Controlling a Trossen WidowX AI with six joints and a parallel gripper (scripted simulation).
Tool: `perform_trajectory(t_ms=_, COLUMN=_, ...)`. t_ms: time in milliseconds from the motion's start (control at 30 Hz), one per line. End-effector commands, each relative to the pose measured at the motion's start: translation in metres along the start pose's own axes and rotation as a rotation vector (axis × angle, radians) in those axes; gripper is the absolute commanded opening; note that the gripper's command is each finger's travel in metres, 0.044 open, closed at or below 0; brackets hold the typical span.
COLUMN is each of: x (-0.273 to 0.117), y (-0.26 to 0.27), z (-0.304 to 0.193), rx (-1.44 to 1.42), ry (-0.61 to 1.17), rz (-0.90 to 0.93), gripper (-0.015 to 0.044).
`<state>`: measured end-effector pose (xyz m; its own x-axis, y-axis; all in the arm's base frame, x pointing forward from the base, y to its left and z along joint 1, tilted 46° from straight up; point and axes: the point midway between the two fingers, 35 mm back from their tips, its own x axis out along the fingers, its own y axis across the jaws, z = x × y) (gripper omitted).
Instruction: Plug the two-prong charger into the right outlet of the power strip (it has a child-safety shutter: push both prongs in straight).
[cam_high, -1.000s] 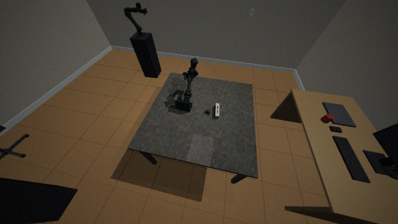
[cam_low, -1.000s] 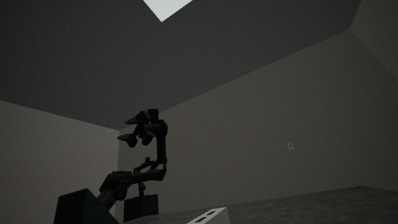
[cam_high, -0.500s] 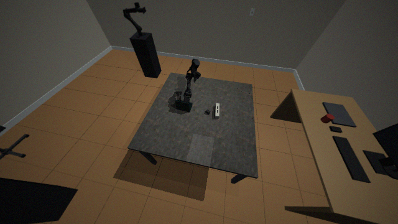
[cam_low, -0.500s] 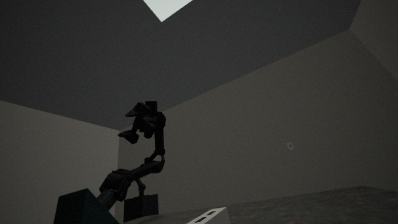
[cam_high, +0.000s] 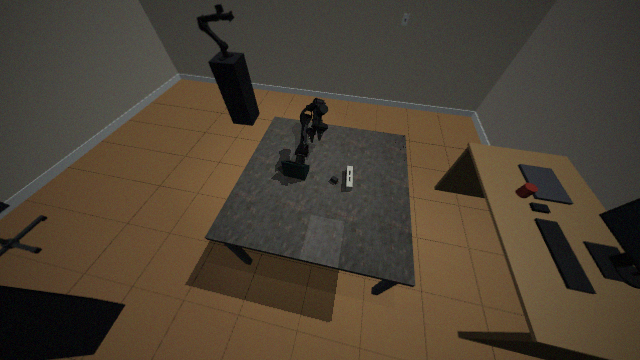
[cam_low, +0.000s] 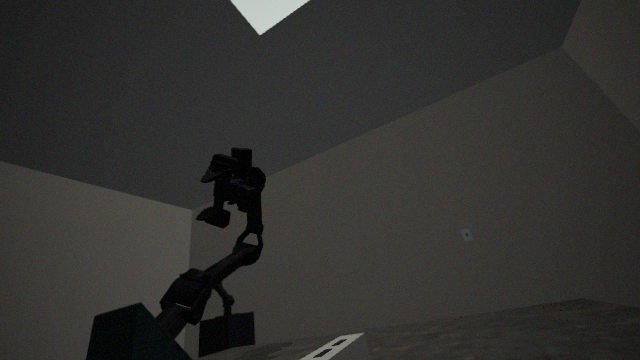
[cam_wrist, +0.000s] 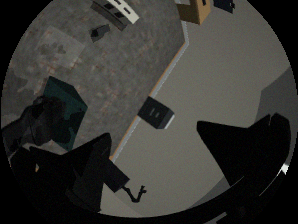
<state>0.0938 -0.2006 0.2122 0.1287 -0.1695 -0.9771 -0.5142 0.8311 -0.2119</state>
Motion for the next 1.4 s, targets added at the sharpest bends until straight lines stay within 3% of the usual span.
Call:
perform_trajectory(t_ms=0, x=0.016, y=-0.006, z=0.013, rx=0.059, ry=-0.05, rz=0.045, gripper=0.044)
perform_trajectory(t_ms=767, x=0.089, y=-0.019, z=0.089, rx=0.383, ry=-0.219, rz=0.324, gripper=0.044)
perform_trajectory(t_ms=1367, x=0.138, y=-0.003, z=0.146, rx=0.634, ry=-0.209, rz=0.579, gripper=0.044)
